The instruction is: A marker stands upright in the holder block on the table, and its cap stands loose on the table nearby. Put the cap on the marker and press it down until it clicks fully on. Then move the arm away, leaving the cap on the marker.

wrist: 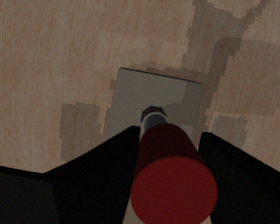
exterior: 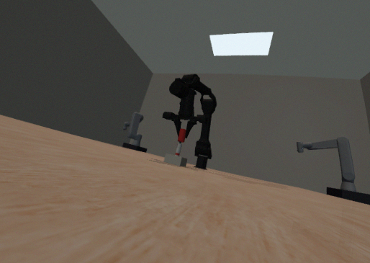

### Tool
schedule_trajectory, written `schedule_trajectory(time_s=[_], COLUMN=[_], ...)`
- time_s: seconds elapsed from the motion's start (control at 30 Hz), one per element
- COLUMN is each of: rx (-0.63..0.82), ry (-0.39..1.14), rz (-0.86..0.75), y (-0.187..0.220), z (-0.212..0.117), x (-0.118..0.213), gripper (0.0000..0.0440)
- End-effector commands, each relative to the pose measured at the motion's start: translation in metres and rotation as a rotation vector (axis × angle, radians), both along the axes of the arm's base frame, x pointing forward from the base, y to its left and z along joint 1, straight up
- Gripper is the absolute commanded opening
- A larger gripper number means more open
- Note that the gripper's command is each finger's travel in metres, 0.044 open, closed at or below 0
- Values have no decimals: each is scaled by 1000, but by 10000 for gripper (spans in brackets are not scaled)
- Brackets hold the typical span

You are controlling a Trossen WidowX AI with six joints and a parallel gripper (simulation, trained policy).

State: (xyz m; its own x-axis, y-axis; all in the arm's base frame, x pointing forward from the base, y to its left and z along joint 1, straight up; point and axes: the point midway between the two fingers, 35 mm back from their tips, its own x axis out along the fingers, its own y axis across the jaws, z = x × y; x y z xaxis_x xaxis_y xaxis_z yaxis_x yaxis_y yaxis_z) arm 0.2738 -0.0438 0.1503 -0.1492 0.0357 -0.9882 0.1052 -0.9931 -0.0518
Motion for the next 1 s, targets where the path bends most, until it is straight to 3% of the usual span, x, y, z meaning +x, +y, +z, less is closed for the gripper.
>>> schedule_trajectory(time_s=[0.0, 0.8, 0.83, 0.97], rx=[6, 33, 31, 29], ry=[1, 27, 30, 37], rz=[-6, 56, 58, 68], y=[1, 0, 0, -2], z=[-5, -60, -62, -65], x=[-1, -6, -7, -10], gripper=[0, 4, 30, 35])
